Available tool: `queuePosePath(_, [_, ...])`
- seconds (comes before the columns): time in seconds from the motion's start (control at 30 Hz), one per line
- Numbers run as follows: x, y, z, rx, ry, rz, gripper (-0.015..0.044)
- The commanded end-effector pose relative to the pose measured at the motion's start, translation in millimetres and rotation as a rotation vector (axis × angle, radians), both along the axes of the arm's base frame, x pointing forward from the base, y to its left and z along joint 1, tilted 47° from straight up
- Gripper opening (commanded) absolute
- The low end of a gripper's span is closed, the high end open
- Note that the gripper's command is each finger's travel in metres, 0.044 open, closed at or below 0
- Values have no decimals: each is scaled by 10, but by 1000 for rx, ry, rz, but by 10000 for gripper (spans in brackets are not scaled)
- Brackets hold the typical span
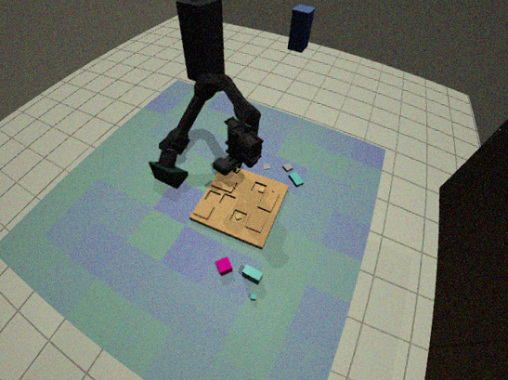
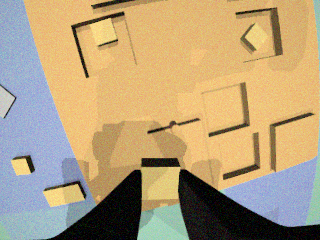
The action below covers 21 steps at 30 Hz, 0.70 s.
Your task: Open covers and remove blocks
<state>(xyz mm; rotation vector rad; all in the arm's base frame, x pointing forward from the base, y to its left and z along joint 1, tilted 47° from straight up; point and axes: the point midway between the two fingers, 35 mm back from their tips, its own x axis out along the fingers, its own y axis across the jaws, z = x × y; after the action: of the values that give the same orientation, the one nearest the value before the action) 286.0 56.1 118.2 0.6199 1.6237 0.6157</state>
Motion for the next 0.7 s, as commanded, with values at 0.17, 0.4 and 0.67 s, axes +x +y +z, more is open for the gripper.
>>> queuePosePath(0.17, [-147,229,261,1,3,-4,80])
queuePosePath(0.4, [-276,388,447,2,2,-4,80])
queuePosePath(0.67, [-452,555,649,8,3,-4,80])
